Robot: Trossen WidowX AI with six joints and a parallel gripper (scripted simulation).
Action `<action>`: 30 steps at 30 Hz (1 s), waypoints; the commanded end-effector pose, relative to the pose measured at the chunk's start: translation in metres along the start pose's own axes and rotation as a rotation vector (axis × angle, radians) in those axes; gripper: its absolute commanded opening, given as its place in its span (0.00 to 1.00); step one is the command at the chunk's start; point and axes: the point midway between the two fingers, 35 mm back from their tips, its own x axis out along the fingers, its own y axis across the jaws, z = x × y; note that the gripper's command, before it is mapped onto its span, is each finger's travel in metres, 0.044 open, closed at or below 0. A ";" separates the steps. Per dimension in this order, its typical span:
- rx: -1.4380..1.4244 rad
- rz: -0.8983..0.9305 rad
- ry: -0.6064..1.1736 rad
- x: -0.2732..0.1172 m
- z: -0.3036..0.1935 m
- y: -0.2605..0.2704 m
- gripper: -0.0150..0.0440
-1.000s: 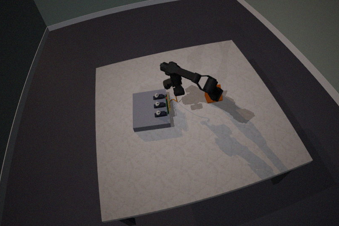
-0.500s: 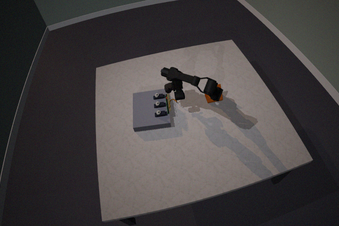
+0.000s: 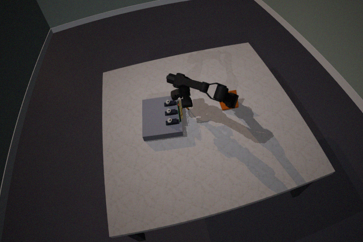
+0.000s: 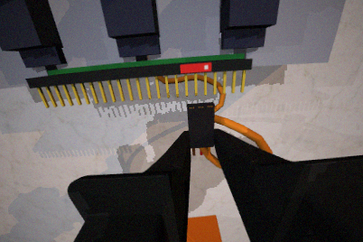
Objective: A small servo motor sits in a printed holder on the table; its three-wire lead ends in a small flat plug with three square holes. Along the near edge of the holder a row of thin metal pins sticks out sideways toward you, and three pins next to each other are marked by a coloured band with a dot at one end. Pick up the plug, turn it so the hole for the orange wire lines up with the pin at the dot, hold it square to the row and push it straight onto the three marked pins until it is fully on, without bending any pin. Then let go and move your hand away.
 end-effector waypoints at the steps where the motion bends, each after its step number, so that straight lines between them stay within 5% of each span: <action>1: 0.005 0.005 -0.003 -0.001 0.005 0.001 0.25; 30: 0.005 0.005 -0.004 -0.002 0.017 0.002 0.25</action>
